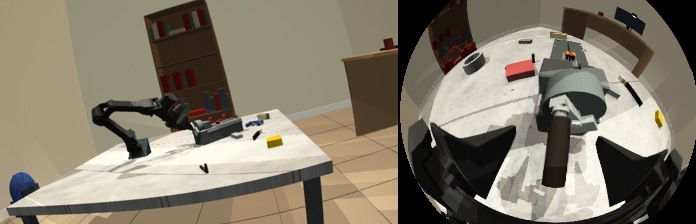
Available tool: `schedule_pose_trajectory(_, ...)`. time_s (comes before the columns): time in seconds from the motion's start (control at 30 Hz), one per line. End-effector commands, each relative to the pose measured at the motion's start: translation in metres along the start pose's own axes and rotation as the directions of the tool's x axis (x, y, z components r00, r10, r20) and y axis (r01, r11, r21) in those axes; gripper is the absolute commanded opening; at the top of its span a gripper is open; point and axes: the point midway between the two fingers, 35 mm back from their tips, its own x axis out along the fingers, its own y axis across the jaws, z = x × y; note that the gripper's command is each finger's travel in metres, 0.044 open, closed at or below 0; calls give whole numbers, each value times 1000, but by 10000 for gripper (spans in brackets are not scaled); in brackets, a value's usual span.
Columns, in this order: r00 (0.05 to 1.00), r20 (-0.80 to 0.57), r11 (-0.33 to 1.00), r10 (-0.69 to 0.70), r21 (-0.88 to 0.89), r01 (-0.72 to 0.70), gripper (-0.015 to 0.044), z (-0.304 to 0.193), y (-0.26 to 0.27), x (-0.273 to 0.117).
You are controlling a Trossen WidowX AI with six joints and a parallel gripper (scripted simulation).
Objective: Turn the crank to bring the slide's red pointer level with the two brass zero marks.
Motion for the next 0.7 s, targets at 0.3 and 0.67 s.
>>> schedule_pose_trajectory(0.3,1000,1,1000,5,-7,-5,99,-2,2,1)
schedule_pose_trajectory(0.67,1000,1,1000,5,-7,-5,0,-2,2,1)
